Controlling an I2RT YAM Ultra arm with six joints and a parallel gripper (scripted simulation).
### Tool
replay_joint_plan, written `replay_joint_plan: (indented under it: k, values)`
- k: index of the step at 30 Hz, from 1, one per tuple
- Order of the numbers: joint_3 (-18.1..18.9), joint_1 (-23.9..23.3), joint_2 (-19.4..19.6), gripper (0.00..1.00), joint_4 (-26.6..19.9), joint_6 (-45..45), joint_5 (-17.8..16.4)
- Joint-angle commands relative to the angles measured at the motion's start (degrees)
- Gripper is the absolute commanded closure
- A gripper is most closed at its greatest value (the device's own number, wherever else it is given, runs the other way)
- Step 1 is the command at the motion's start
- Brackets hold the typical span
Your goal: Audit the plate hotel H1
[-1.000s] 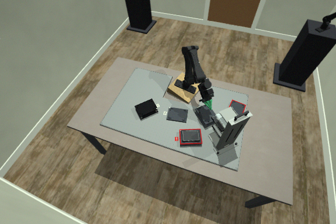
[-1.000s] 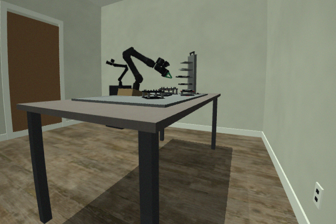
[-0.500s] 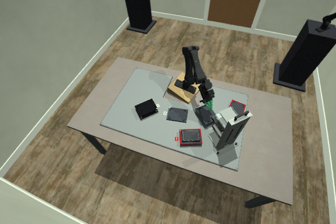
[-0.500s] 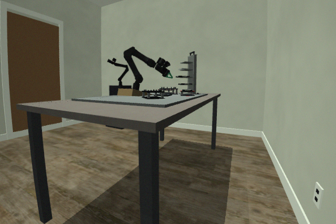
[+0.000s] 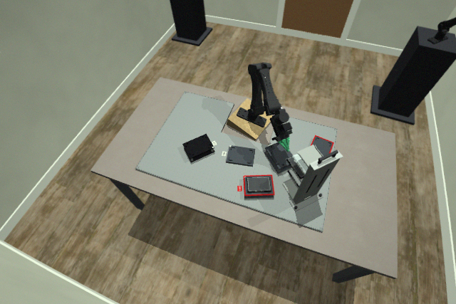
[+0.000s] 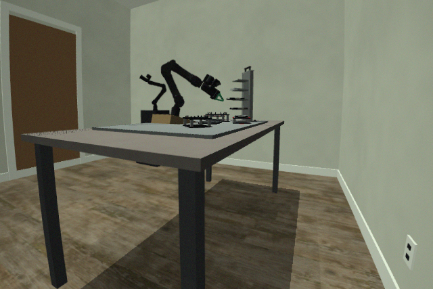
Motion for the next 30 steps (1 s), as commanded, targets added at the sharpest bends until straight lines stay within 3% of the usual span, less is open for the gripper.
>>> replay_joint_plan:
  k: [1, 14, 17, 19, 30]
  values:
    - [2.50, 0.53, 0.15, 1.00, 2.08, 0.26, 0.40]
    - [3.86, 0.66, 2.83, 1.00, 3.06, 0.34, 0.65]
    - [3.95, 0.72, 1.32, 1.00, 3.17, 0.33, 0.57]
    - [4.19, 0.85, 3.37, 1.00, 3.28, 0.35, 0.66]
    - [5.41, 0.80, 5.29, 1.00, 4.00, 0.40, 0.85]
